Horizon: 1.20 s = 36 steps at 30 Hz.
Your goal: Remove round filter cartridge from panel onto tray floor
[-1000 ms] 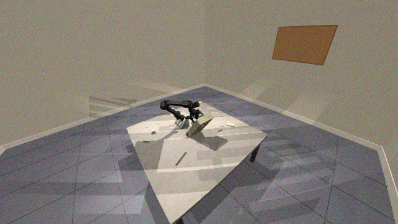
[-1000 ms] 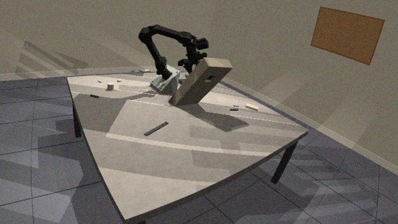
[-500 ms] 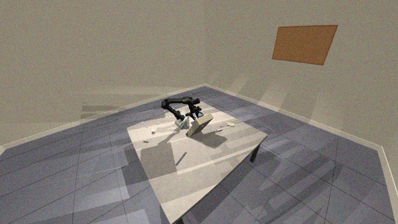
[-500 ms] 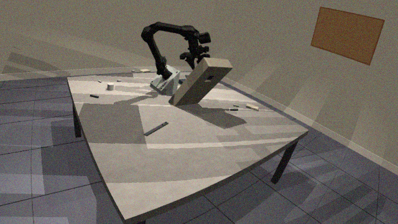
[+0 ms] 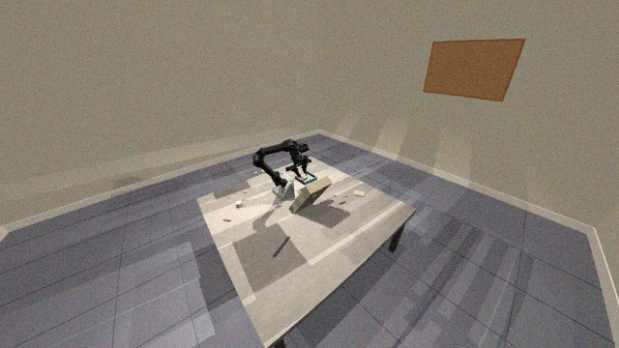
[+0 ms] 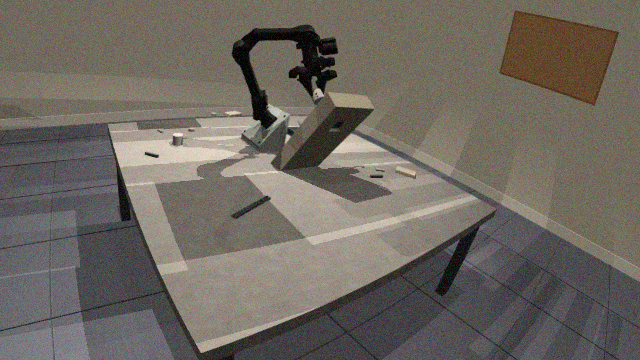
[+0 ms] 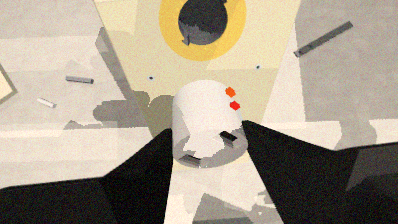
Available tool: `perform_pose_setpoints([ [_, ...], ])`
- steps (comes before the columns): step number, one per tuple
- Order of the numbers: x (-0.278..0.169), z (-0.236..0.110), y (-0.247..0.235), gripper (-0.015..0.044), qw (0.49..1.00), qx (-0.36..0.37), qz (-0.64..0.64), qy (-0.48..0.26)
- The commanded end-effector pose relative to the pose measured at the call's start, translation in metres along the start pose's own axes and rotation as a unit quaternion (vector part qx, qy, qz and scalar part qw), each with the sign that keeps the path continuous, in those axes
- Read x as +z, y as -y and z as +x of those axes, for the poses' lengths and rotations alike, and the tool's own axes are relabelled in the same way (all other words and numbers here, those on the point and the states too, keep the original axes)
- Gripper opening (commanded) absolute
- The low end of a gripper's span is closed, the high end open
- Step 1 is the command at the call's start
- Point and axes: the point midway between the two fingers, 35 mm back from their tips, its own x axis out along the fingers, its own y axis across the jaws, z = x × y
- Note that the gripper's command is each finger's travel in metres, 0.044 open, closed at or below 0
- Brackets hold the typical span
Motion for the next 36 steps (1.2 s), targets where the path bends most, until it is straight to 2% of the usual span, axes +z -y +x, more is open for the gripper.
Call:
perform_pose_setpoints([
  [1, 0.000, 0.000, -0.017, 0.0000, 1.000, 0.000, -0.001, -0.002],
  [13, -0.002, 0.010, -0.080, 0.0000, 1.000, 0.001, 0.001, -0.001],
  [17, -0.005, 0.009, -0.078, 0.0000, 1.000, 0.005, -0.015, -0.006],
  [27, -0.049, -0.012, -0.147, 0.0000, 0.972, 0.117, -0.201, -0.027],
  [36, -0.095, -0.035, -0.202, 0.0000, 0.905, 0.217, -0.365, -0.018],
])
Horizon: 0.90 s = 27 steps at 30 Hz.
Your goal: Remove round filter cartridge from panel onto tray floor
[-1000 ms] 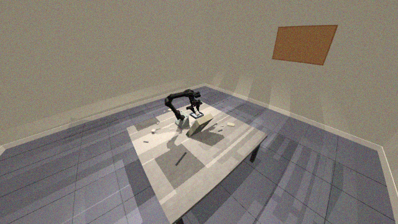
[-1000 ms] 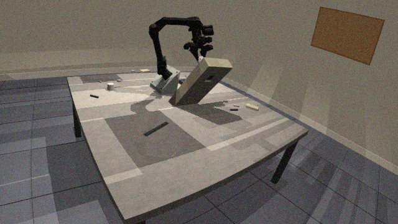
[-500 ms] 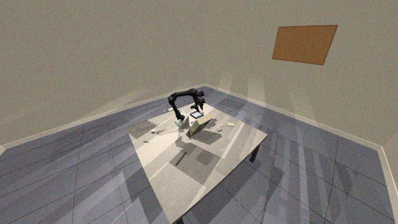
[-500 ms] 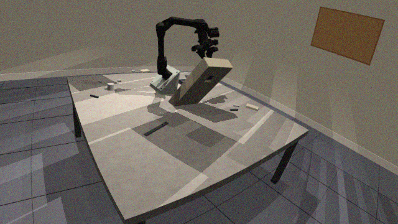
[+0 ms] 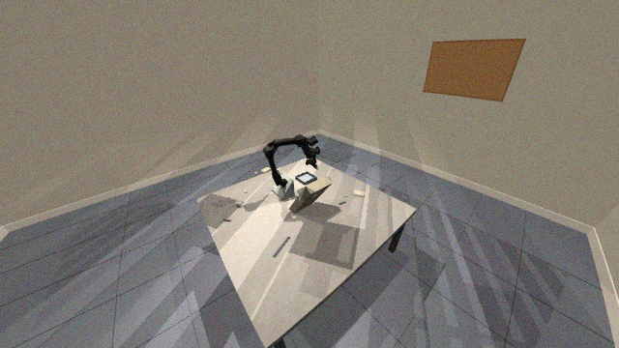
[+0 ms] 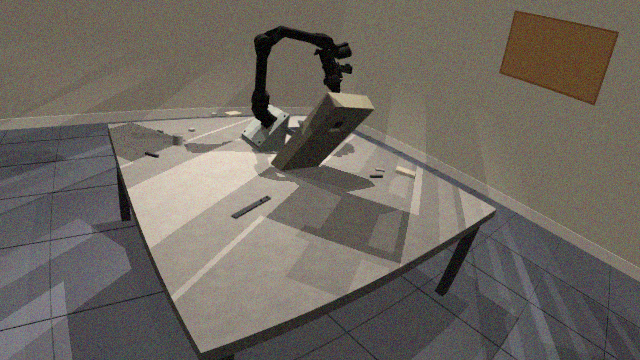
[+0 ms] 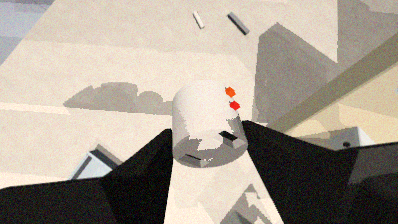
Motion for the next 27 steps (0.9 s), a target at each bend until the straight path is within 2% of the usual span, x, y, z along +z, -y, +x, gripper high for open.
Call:
perform_pose_setpoints([
  [1, -0.004, 0.001, -0.034, 0.0000, 0.996, 0.043, -0.083, 0.006],
  [6, -0.010, 0.001, -0.068, 0.0000, 0.981, 0.088, -0.171, 0.018],
  [14, -0.013, 0.002, -0.075, 0.0000, 0.979, 0.094, -0.181, 0.019],
  [27, -0.087, 0.036, -0.158, 0.0000, 0.934, 0.174, -0.312, 0.023],
])
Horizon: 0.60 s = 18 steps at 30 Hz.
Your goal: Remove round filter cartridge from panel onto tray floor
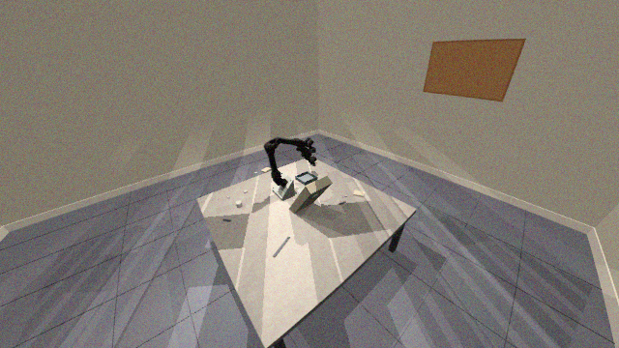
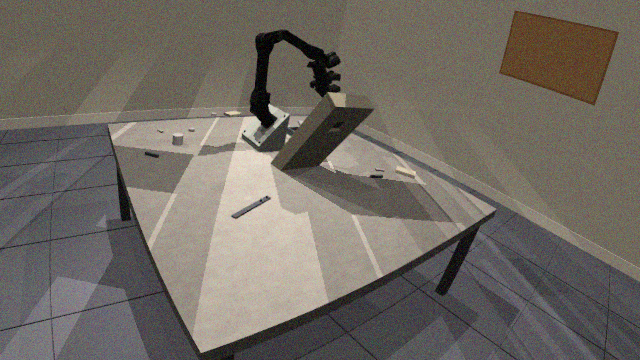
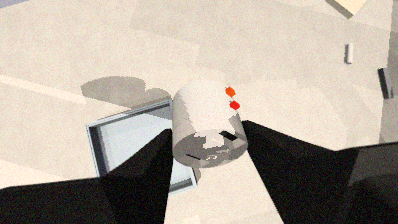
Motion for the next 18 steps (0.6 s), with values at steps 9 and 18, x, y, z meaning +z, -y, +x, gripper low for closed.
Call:
perform_pose_setpoints([
  [9, -0.045, 0.047, -0.073, 0.0000, 0.989, 0.075, -0.129, -0.003],
  [18, -0.071, 0.064, -0.096, 0.0000, 0.978, 0.106, -0.177, -0.008],
])
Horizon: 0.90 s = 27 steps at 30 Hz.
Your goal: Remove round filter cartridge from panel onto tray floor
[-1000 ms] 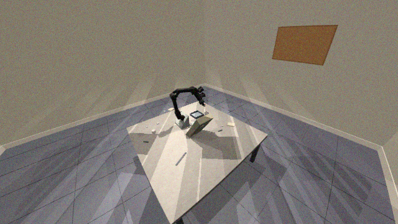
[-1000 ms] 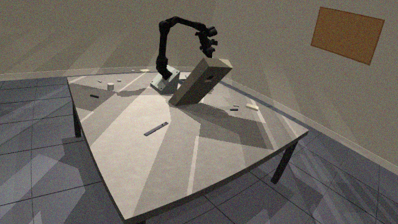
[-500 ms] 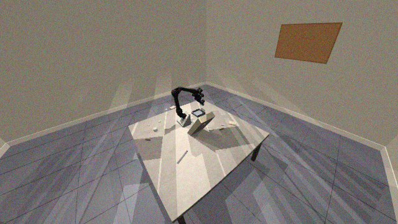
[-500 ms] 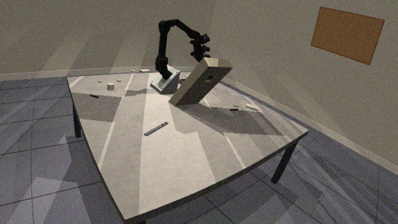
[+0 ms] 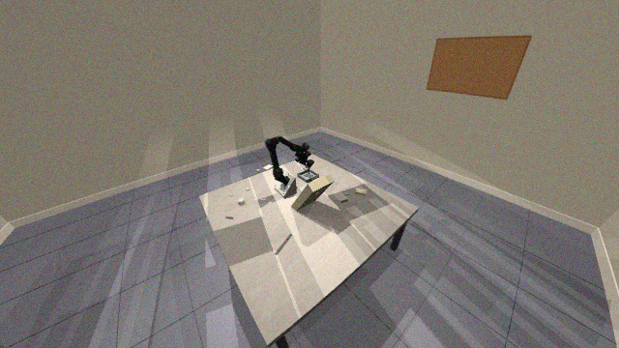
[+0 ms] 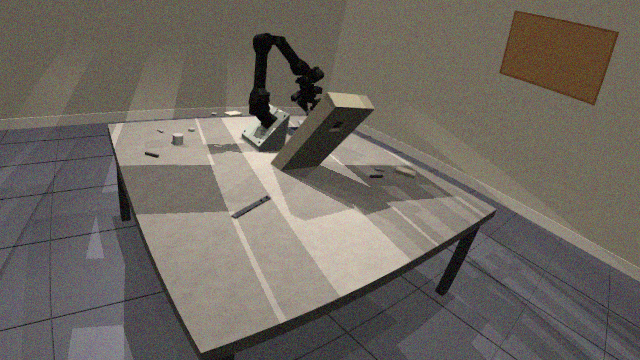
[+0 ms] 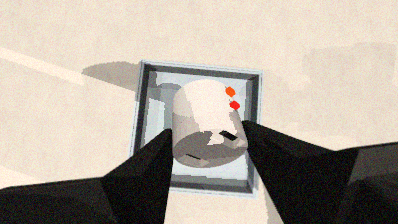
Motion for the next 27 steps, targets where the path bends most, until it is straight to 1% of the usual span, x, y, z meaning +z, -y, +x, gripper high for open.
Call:
perform_pose_setpoints([
  [1, -0.001, 0.003, -0.005, 0.0000, 1.000, 0.008, -0.010, 0.004],
  [4, -0.004, 0.011, -0.005, 0.0000, 1.000, 0.008, -0.010, 0.004],
  [15, -0.034, 0.062, -0.005, 0.0000, 1.000, 0.008, -0.011, 0.004],
  [20, -0.039, 0.068, -0.005, 0.0000, 1.000, 0.008, -0.011, 0.004],
  [27, -0.038, 0.065, -0.004, 0.0184, 1.000, 0.006, -0.011, -0.001],
])
